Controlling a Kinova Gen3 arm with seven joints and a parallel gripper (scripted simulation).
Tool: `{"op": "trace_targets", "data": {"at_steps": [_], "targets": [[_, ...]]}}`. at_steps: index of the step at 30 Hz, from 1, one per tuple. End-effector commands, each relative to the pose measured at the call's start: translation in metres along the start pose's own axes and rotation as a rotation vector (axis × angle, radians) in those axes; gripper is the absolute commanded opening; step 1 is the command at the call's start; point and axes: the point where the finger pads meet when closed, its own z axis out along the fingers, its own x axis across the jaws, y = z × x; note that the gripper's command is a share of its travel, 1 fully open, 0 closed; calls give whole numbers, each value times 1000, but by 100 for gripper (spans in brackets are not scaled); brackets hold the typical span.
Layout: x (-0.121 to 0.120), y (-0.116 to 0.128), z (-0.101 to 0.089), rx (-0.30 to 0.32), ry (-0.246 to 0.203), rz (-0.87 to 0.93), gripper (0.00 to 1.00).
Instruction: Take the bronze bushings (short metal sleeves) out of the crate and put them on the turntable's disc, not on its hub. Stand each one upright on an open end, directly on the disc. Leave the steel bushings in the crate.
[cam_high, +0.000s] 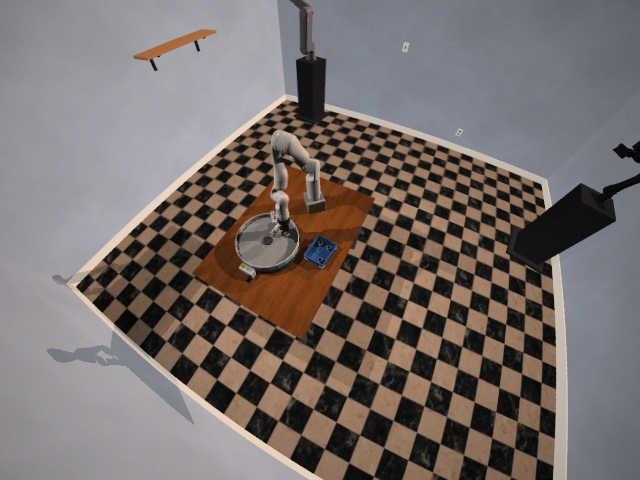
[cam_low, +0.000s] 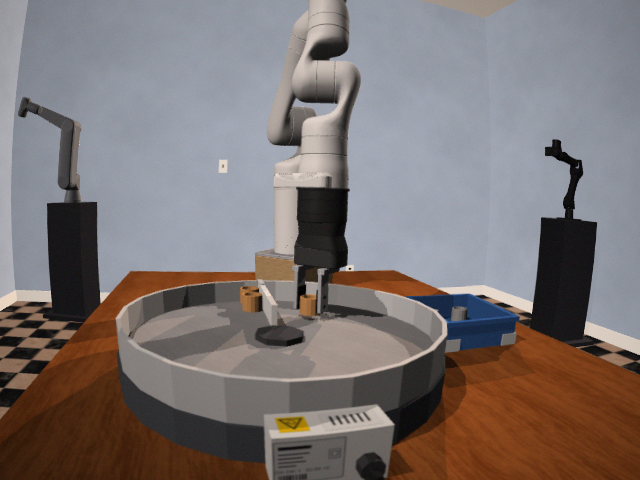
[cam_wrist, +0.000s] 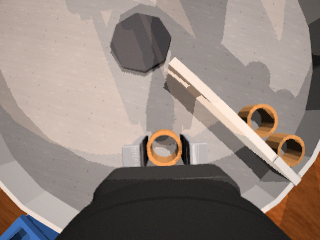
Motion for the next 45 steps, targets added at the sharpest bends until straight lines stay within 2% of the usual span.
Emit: {"op": "trace_targets", "data": {"at_steps": [1, 45], "targets": [[0, 0, 0, 1, -1, 0, 0], [0, 0, 5, 1, -1, 0, 0]]}}
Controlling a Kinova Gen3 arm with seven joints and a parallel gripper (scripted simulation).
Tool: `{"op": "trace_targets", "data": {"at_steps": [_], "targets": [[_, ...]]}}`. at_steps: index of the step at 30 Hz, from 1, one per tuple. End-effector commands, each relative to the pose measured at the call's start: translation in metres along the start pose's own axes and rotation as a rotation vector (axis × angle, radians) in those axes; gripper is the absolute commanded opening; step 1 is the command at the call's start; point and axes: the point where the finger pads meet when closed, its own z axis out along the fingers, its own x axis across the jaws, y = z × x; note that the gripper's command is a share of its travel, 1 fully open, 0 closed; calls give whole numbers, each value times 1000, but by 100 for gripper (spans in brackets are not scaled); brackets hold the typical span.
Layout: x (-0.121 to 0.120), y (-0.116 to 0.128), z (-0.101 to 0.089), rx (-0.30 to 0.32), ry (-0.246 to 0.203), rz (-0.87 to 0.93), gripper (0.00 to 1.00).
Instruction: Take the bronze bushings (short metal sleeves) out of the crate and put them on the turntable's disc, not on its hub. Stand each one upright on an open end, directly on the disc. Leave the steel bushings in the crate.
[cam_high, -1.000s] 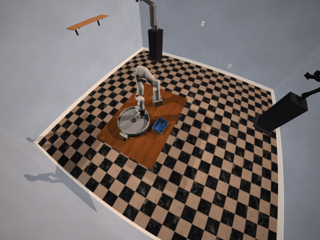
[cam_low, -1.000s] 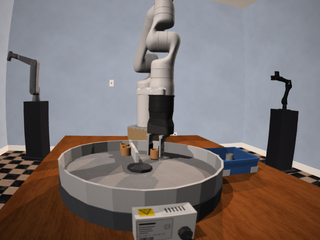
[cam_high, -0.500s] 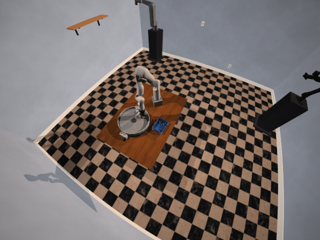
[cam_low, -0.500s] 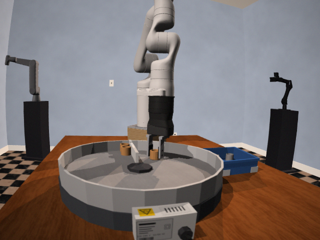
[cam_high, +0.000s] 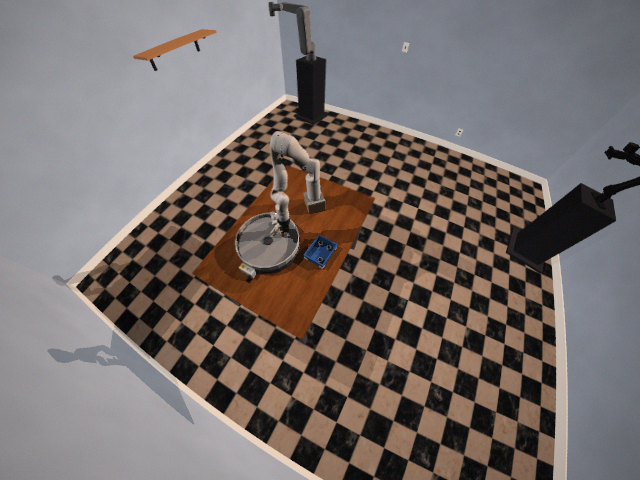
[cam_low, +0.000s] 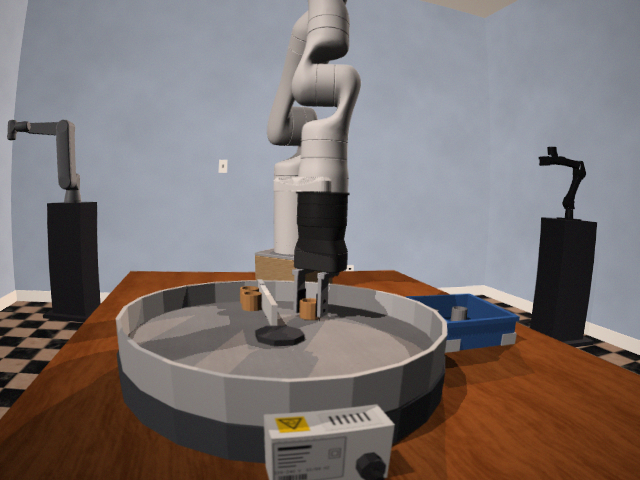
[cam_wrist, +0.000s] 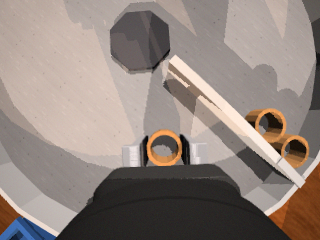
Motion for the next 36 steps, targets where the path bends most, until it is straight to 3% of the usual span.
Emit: {"op": "trace_targets", "data": {"at_steps": [1, 18, 19, 36], "targets": [[0, 0, 0, 1, -1, 0, 0], [0, 0, 0, 1, -1, 0, 0], [0, 0, 0, 1, -1, 0, 78], [0, 0, 0, 1, -1, 0, 78]]}}
